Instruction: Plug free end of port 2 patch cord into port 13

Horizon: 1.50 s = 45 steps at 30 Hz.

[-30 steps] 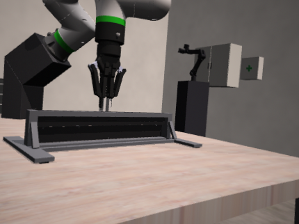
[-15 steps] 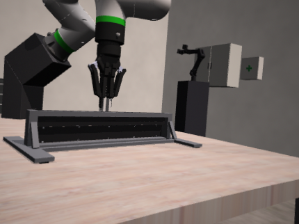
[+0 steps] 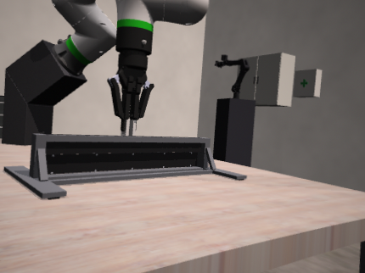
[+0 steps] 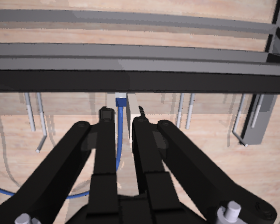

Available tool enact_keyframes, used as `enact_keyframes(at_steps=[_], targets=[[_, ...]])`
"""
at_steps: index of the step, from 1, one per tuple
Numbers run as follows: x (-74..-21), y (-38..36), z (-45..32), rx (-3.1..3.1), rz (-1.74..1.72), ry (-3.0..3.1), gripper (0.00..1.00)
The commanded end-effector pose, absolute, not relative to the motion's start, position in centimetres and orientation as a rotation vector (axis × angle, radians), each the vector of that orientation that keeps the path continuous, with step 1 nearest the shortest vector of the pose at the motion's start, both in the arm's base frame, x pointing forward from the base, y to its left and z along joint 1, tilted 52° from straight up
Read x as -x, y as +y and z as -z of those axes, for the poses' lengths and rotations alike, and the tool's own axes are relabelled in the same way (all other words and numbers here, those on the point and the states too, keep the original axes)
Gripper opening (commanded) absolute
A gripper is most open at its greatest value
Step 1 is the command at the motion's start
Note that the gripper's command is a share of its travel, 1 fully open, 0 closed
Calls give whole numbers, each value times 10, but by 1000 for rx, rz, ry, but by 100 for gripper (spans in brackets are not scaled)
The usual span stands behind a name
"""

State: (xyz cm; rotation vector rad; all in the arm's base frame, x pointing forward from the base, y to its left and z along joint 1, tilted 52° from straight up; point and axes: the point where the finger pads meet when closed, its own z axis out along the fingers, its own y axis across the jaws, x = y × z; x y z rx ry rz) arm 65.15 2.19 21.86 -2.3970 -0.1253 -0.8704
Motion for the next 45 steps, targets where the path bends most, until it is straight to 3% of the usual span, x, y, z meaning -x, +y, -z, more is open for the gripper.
enact_keyframes(at_steps=[1,5,6,45], targets=[[-652,22,-219,2397,871,-125,0],[-652,22,-219,2397,871,-125,0],[-652,22,-219,2397,871,-125,22],[-652,22,-219,2397,871,-125,22]])
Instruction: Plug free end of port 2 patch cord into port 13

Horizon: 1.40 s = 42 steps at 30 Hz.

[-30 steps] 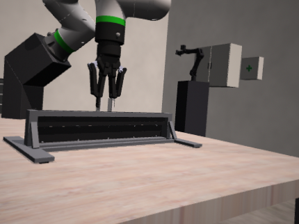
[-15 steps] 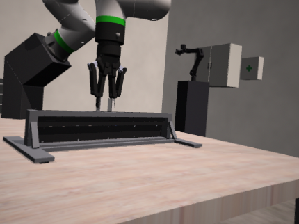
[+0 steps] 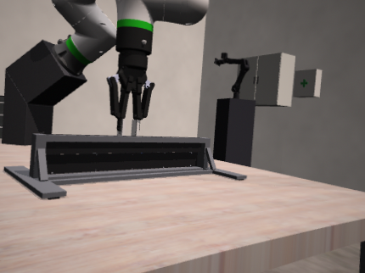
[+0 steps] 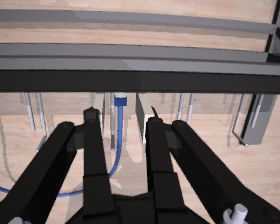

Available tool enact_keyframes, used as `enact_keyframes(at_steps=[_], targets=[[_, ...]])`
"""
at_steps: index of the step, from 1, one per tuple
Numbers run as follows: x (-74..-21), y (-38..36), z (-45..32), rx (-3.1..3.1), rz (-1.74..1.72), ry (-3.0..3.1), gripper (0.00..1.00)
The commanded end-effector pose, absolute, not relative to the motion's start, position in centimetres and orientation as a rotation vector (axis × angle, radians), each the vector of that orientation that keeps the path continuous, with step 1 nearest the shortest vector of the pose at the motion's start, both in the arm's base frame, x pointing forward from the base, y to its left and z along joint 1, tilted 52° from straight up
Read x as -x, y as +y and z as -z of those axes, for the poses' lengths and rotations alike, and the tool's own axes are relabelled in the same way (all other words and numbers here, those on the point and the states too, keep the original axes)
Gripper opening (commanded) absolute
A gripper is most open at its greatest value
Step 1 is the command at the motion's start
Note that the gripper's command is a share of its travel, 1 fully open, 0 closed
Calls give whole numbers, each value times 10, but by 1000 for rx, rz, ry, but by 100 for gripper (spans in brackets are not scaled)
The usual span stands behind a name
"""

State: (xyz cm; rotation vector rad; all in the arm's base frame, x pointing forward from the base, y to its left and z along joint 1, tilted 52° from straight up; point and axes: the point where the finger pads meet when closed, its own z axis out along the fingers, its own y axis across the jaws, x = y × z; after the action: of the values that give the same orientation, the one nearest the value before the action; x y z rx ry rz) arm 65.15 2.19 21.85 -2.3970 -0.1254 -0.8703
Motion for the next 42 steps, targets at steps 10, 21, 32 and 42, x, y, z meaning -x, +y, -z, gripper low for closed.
enact_keyframes(at_steps=[10,21,32,42], targets=[[-652,22,-219,2397,871,-125,22],[-652,22,-219,2397,871,-125,22],[-651,21,-219,2397,871,-125,22],[-646,16,-225,2397,871,-125,22]])
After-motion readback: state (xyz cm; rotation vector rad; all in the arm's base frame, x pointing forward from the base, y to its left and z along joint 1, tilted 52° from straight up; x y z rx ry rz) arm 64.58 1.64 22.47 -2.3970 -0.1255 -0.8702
